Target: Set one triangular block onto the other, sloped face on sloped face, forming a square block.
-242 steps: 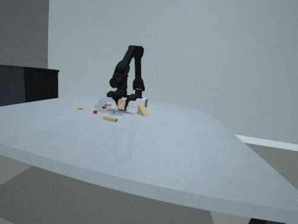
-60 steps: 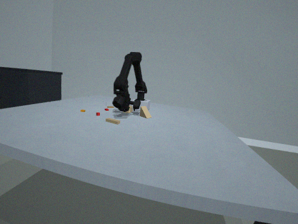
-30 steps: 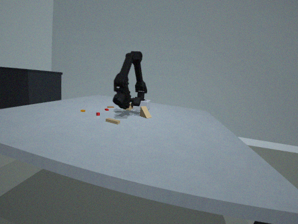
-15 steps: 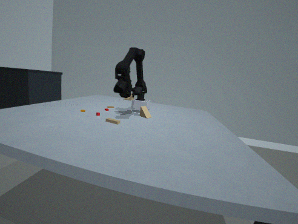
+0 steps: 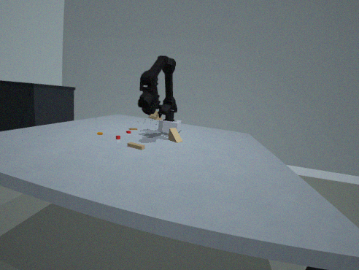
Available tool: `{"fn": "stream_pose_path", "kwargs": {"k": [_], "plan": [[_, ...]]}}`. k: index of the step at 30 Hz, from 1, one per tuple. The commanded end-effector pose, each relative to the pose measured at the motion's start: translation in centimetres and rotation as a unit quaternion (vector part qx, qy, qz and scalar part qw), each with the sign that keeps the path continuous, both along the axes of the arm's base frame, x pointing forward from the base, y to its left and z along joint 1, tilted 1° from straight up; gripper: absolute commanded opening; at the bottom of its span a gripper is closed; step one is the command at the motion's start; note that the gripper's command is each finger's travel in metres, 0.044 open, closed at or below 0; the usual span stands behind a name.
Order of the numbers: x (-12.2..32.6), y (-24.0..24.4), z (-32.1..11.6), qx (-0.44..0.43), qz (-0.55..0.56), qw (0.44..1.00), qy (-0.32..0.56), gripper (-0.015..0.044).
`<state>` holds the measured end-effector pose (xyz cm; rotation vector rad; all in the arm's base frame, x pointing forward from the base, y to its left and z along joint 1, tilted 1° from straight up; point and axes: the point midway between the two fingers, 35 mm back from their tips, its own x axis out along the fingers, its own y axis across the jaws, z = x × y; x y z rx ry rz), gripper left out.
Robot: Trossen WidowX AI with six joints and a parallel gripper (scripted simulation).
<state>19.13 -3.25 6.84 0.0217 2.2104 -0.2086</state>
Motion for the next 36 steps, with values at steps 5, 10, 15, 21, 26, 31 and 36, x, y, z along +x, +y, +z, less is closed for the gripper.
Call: {"fn": "stream_pose_path", "kwargs": {"k": [5,10,15,21,26,31,36], "plan": [[-0.6,0.0,0.3,-0.062,-0.106,0.991,-0.050,0.0000],[-0.8,0.0,0.4,-0.099,-0.176,0.976,-0.082,0.0000],[-1.0,0.0,0.5,-0.132,-0.246,0.954,-0.111,0.0000],[-1.2,0.0,0.6,-0.166,-0.331,0.918,-0.143,0.0000],[-1.4,0.0,0.6,-0.190,-0.401,0.881,-0.167,0.0000],[-1.5,0.0,0.6,-0.209,-0.469,0.837,-0.187,0.0000],[-1.7,0.0,0.7,-0.223,-0.536,0.788,-0.204,0.0000]]}}
